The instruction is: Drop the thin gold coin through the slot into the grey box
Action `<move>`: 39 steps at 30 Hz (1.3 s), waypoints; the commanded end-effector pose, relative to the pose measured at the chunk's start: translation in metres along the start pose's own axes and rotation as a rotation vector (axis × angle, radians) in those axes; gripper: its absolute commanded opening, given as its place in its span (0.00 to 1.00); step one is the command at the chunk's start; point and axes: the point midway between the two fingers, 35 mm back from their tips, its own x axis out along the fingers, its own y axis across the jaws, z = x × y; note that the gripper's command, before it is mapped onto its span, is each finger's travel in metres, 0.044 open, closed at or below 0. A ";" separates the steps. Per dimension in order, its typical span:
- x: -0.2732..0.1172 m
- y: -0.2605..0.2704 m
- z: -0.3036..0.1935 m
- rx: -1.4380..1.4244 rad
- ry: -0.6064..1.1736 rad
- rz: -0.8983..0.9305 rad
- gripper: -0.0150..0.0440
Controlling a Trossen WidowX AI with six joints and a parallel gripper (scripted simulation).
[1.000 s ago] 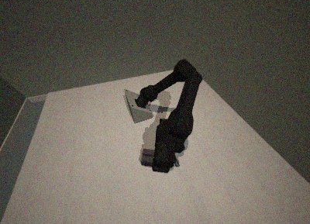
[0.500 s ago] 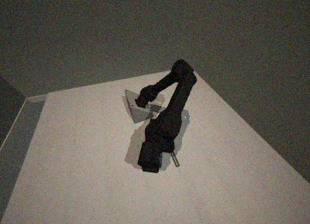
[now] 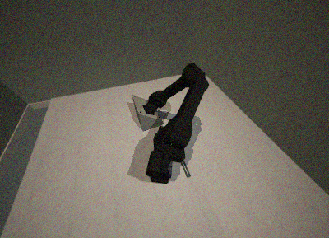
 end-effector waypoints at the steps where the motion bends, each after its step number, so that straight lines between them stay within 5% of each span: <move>1: 0.002 0.002 -0.002 0.002 0.000 0.001 0.25; 39: 0.006 0.004 -0.006 0.005 0.000 0.001 0.25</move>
